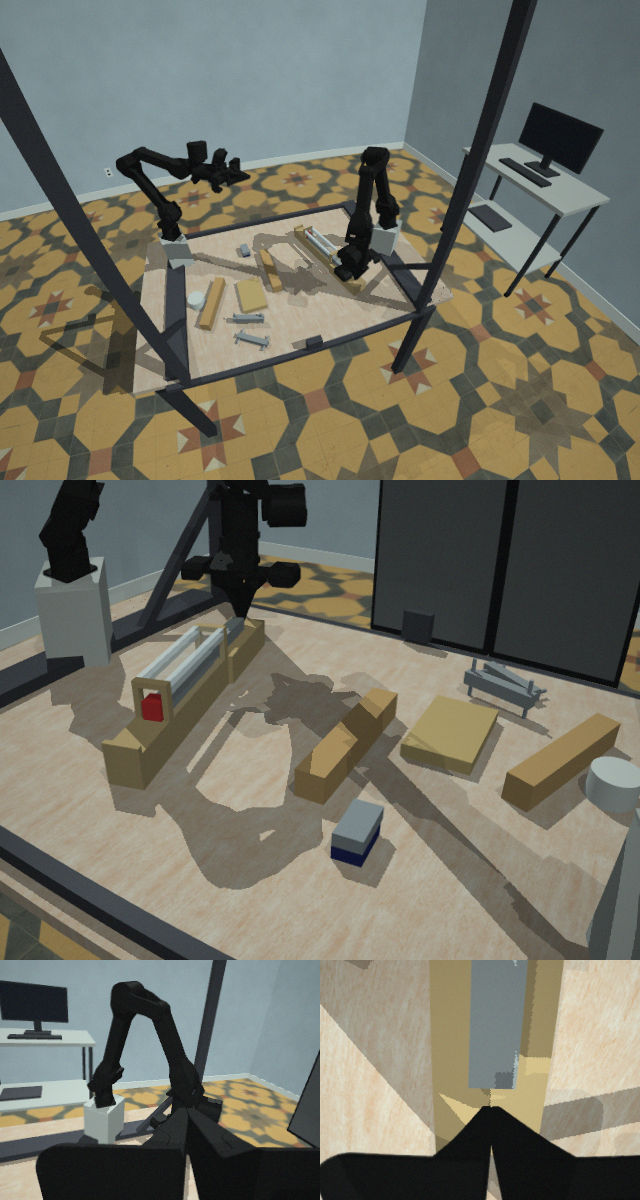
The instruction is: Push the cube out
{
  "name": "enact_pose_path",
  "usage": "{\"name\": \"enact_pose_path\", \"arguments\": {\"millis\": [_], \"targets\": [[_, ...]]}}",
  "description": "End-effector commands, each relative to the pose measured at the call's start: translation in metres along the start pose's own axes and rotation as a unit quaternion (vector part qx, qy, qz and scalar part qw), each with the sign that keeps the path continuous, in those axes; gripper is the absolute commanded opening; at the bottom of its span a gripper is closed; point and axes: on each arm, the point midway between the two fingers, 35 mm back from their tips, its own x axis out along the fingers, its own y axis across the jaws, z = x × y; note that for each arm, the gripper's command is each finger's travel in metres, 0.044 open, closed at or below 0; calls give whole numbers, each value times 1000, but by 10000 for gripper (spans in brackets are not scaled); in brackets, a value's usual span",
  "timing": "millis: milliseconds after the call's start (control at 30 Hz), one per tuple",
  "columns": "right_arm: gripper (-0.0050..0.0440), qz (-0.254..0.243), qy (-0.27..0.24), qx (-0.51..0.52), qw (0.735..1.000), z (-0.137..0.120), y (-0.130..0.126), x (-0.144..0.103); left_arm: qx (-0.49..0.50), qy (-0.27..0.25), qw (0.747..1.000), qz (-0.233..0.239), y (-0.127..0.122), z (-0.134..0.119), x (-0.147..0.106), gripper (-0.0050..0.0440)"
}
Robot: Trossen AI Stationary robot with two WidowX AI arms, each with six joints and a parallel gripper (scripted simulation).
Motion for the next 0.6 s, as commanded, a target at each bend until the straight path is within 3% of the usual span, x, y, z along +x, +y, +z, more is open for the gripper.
{"name": "enact_pose_path", "arguments": {"millis": [0, 567], "targets": [[0, 8, 3, -2, 1000, -1, 4, -2, -2, -13, 1000, 1, 0, 10, -2, 0], [0, 8, 4, 0, 1000, 11, 3, -3, -2, -13, 1000, 1, 0, 10, -2, 0]]}}
